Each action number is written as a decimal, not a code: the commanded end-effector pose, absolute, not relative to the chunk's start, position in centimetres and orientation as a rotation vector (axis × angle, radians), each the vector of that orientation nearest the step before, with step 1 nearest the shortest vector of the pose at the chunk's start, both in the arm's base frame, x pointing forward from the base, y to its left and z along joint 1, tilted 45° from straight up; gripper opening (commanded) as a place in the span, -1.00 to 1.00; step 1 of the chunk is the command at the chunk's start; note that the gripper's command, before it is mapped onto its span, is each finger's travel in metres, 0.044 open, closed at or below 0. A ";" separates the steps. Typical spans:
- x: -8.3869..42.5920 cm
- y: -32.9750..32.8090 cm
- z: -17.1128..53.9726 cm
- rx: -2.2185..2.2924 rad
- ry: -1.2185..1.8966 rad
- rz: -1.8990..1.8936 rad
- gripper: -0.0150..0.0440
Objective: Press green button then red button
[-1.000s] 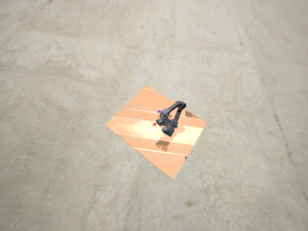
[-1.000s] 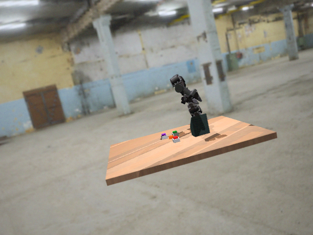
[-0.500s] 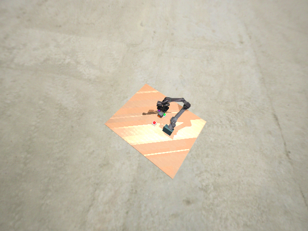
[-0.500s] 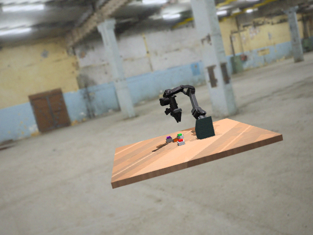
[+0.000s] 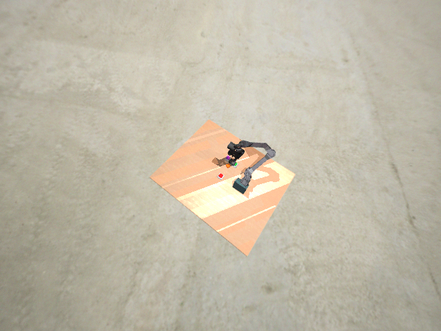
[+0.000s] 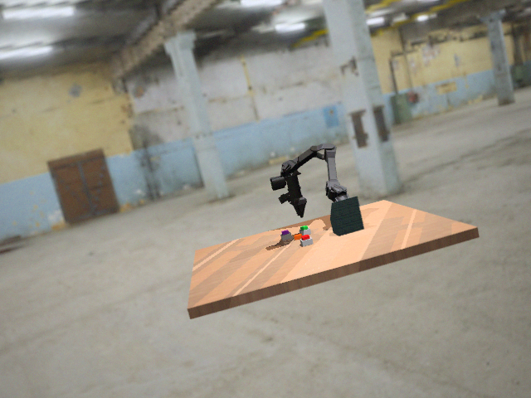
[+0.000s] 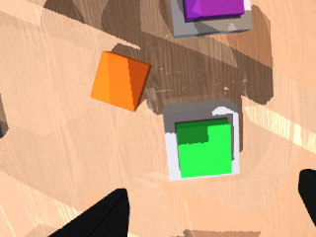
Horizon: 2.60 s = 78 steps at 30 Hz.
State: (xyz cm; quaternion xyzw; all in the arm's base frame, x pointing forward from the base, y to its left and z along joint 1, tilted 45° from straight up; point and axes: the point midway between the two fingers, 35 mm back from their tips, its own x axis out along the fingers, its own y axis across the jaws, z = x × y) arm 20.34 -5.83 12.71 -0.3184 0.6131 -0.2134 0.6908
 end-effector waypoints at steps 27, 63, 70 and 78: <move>20.6 -9.1 9.7 -0.723 1.376 -0.488 -0.42; 20.3 -8.0 10.9 -0.724 1.376 -0.489 -0.42; 19.6 -4.2 14.5 -0.721 1.379 -0.484 -0.42; 20.3 -2.2 14.1 -0.717 1.379 -0.477 -0.42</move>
